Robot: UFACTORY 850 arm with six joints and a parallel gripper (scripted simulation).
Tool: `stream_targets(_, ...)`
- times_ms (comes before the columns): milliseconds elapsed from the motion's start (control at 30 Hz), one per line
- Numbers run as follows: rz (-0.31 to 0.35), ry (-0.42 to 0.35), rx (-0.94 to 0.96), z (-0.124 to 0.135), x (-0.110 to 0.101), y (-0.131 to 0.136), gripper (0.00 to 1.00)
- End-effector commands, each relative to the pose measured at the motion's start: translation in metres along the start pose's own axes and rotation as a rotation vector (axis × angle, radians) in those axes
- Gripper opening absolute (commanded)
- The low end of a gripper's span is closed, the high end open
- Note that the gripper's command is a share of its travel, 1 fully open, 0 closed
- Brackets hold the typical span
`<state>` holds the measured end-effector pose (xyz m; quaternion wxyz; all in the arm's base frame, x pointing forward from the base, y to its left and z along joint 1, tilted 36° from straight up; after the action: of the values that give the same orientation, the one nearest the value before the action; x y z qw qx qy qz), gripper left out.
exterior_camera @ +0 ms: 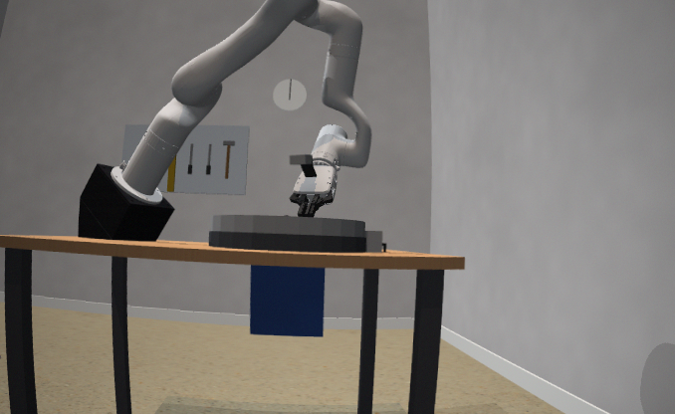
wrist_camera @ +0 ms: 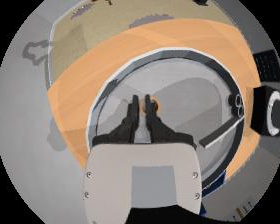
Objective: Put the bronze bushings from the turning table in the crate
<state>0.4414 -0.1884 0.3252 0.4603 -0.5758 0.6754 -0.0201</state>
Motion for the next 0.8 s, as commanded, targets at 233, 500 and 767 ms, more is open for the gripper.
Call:
stream_targets(233, -0.001, 0.001, 0.001, 0.000, 0.000, -0.001, 0.10)
stream_targets(500, -0.001, 0.001, 0.001, -0.026, -0.031, 0.001, 0.10)
stream_targets(767, 0.010, -0.005, 0.012, -0.027, -0.030, 0.003, 0.54)
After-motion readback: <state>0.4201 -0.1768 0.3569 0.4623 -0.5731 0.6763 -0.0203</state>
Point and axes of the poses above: the point where the finger pads meet when closed, its own x axis out along the fingers, its own y axis across the jaws, z = x × y, the point moved 7 cm from there along -x, back along the fingers, and after that the axes turned 3 degrees about -x, right-handed, at the moved point
